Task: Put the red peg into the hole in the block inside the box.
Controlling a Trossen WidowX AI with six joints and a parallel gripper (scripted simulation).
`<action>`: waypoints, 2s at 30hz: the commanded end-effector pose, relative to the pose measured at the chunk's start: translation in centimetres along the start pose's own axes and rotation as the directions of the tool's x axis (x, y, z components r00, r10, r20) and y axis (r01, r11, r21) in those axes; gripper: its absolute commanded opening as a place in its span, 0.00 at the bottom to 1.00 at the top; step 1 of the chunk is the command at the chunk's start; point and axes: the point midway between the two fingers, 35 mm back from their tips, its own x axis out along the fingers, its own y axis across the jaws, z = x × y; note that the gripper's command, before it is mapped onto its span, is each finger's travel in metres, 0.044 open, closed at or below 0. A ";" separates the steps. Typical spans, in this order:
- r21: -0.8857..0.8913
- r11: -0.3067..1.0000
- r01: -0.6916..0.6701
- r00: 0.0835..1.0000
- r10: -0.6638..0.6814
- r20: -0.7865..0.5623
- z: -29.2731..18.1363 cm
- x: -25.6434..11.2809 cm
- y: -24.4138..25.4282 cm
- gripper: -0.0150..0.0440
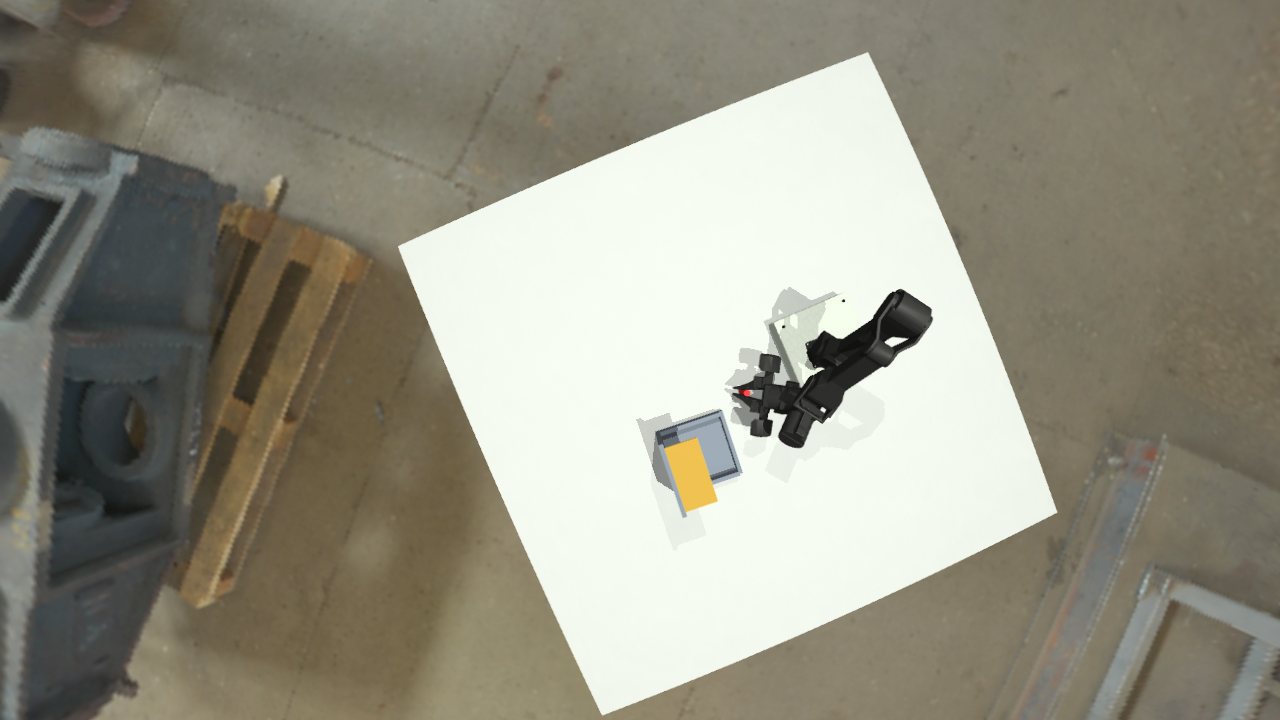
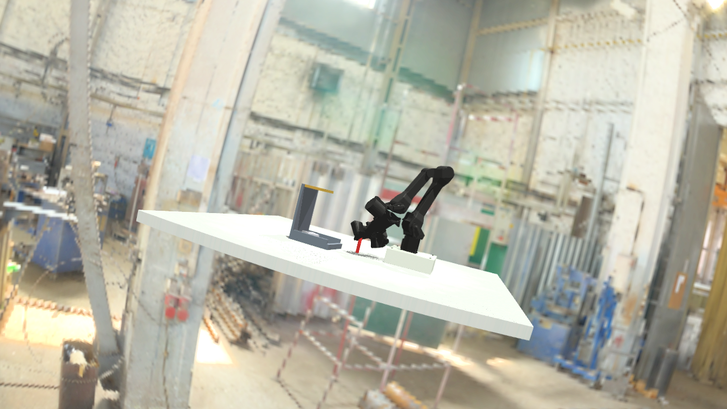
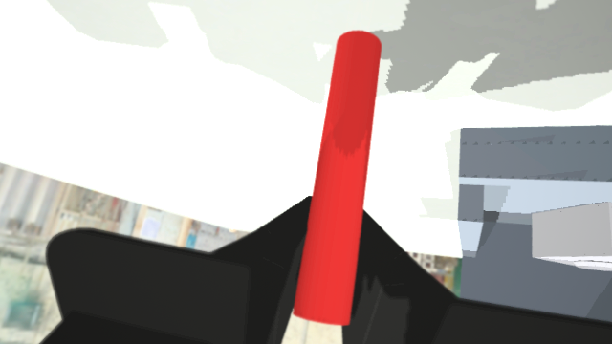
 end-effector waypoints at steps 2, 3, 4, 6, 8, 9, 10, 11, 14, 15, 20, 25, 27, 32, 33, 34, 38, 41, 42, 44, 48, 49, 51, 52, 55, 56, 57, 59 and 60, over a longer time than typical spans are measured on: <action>0.001 1.000 0.001 1.000 -0.001 0.000 0.0 0.0 0.0 0.25; 0.001 1.000 0.001 1.000 -0.001 0.000 -0.1 0.0 0.0 0.25; 0.001 1.000 0.001 1.000 -0.001 0.000 -0.1 -0.1 0.0 0.25; 0.001 1.000 0.001 1.000 -0.001 0.000 -0.2 -0.1 -0.1 0.25; 0.001 1.000 0.001 1.000 -0.001 0.000 -0.4 -0.3 -0.1 0.25; 0.000 1.000 0.001 1.000 -0.001 0.000 -0.5 -0.4 -0.2 0.25; 0.000 1.000 0.001 1.000 -0.001 0.000 -0.7 -0.5 -0.2 0.25; 0.000 1.000 0.000 1.000 0.000 0.001 -0.8 -0.5 -0.2 0.25; 0.000 1.000 0.000 1.000 0.000 0.001 -1.1 -0.8 -0.2 0.25; 0.000 1.000 0.000 1.000 0.000 0.001 -1.2 -0.9 -0.2 0.25; -0.001 1.000 0.000 1.000 0.000 0.002 -1.9 -1.4 -0.3 0.25; -0.002 1.000 0.000 1.000 0.000 0.002 -2.5 -1.9 -0.3 0.25; -0.002 1.000 -0.001 1.000 0.001 0.003 -2.7 -2.1 -0.3 0.25; -0.003 1.000 -0.001 1.000 0.001 0.003 -3.3 -2.6 -0.2 0.25; -0.003 1.000 -0.001 1.000 0.001 0.003 -3.5 -2.7 -0.2 0.25; -0.003 1.000 -0.001 1.000 0.001 0.003 -3.6 -2.8 -0.2 0.25; -0.004 1.000 -0.001 1.000 0.001 0.004 -3.9 -3.2 0.0 0.25; -0.004 1.000 -0.001 1.000 0.001 0.004 -4.0 -3.2 0.1 0.25; -0.004 1.000 -0.001 1.000 0.001 0.004 -4.0 -3.2 0.1 0.25; -0.006 1.000 0.001 1.000 -0.001 0.005 -4.0 -3.2 0.0 0.25; -0.016 1.000 0.014 1.000 -0.014 0.008 -4.2 -3.1 -0.7 0.25; -0.019 1.000 0.017 1.000 -0.017 0.008 -4.3 -3.1 -0.9 0.25; -0.024 0.999 0.024 1.000 -0.024 0.010 -4.4 -3.1 -1.3 0.25; -0.027 0.999 0.028 1.000 -0.027 0.011 -4.5 -3.0 -1.4 0.25; -0.035 0.999 0.038 0.999 -0.038 0.013 -4.6 -2.9 -2.0 0.25; -0.038 0.998 0.042 0.999 -0.041 0.013 -4.7 -2.9 -2.2 0.25; -0.041 0.998 0.045 0.999 -0.045 0.014 -4.7 -2.9 -2.4 0.25; -0.046 0.998 0.052 0.999 -0.052 0.015 -4.9 -2.8 -2.7 0.25; -0.049 0.997 0.056 0.998 -0.055 0.016 -4.9 -2.8 -2.9 0.25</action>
